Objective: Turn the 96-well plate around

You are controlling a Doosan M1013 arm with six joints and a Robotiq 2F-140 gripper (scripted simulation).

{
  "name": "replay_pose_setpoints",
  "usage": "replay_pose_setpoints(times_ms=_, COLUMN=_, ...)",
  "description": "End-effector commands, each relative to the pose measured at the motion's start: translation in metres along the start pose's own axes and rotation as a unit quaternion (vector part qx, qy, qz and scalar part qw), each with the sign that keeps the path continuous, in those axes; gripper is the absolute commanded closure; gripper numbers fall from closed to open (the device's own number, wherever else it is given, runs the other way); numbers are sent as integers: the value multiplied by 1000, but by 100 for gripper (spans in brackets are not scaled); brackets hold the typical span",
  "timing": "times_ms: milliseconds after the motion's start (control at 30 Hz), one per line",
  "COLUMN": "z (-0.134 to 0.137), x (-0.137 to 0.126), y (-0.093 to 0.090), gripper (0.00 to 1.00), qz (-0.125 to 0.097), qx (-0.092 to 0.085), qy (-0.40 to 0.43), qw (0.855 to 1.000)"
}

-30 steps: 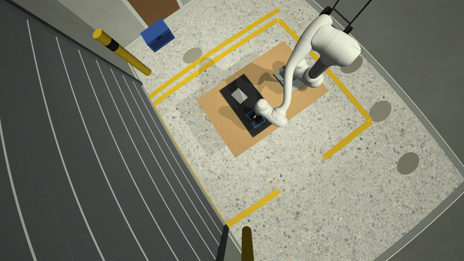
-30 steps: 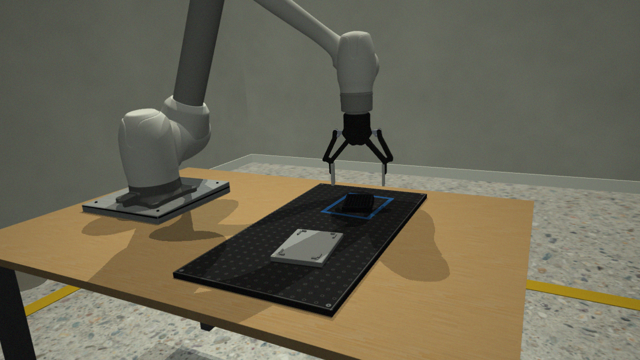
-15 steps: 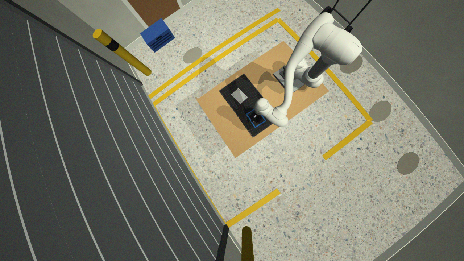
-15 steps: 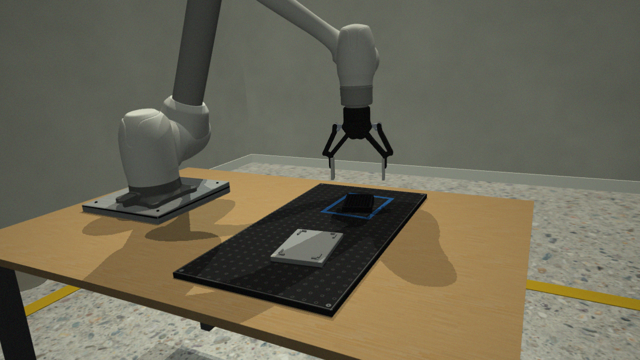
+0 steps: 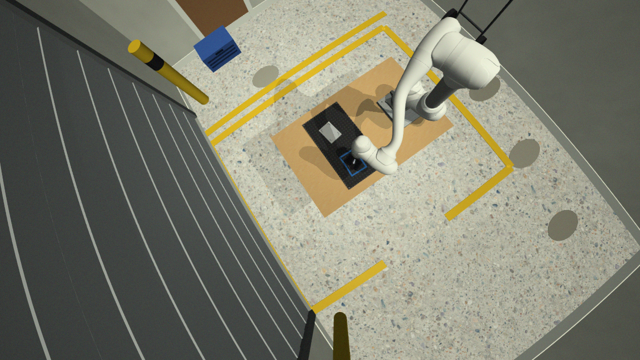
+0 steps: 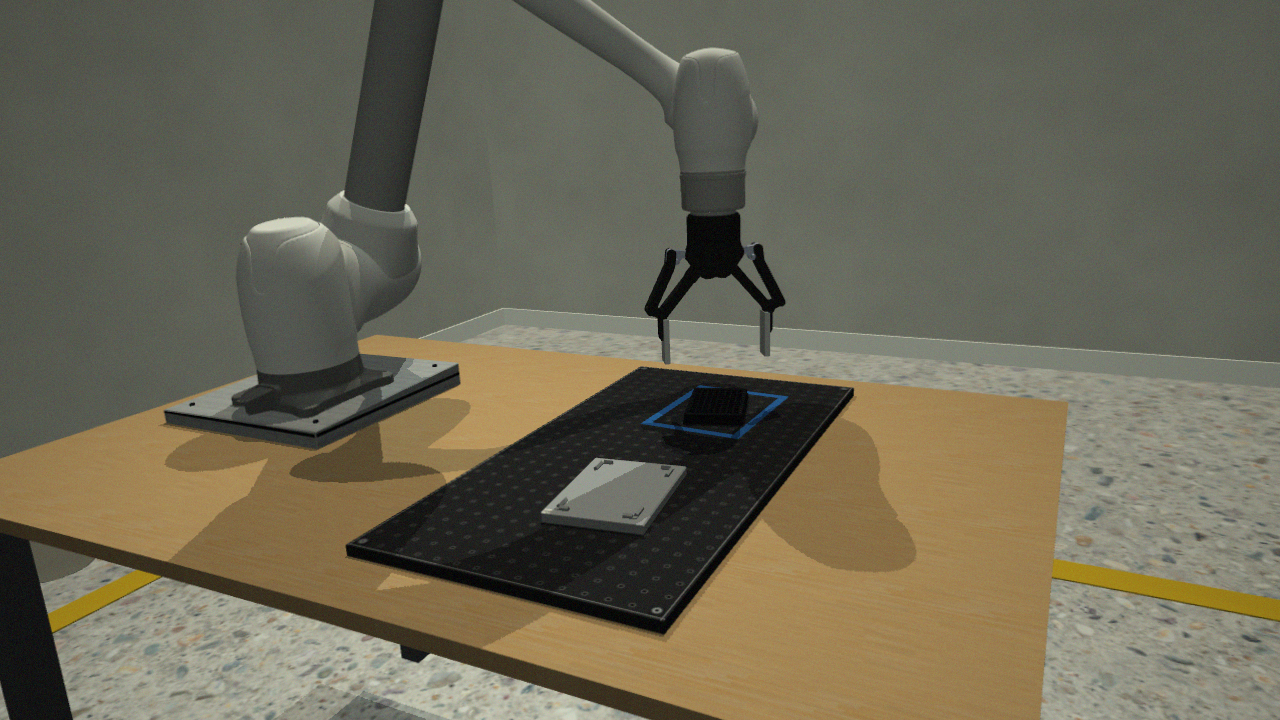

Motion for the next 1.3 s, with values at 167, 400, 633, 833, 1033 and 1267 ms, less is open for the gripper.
replay_pose_setpoints(times_ms=167, z=0, x=0, y=0, gripper=0, qz=-3, qx=1, qy=121, qw=993)
replay_pose_setpoints(times_ms=400, z=0, x=0, y=0, gripper=0, qz=-2, qx=2, qy=236, qw=972)
replay_pose_setpoints(times_ms=633, z=0, x=0, y=0, gripper=0, qz=-2, qx=2, qy=316, qw=949)
replay_pose_setpoints(times_ms=833, z=0, x=0, y=0, gripper=0, qz=-2, qx=2, qy=409, qw=913)
replay_pose_setpoints(times_ms=1033, z=0, x=0, y=0, gripper=0, qz=-2, qx=2, qy=483, qw=875)
replay_pose_setpoints(times_ms=1267, z=0, x=0, y=0, gripper=0, qz=-2, qx=2, qy=568, qw=823)
Point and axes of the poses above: the point where the finger pads meet when closed, its own y axis back along the fingers, its own z axis across the jaws, x = y × z, the point moved 3 cm from there along y, back along the fingers, and after that the axes turned 3 degrees about y, right-handed, at the moved point
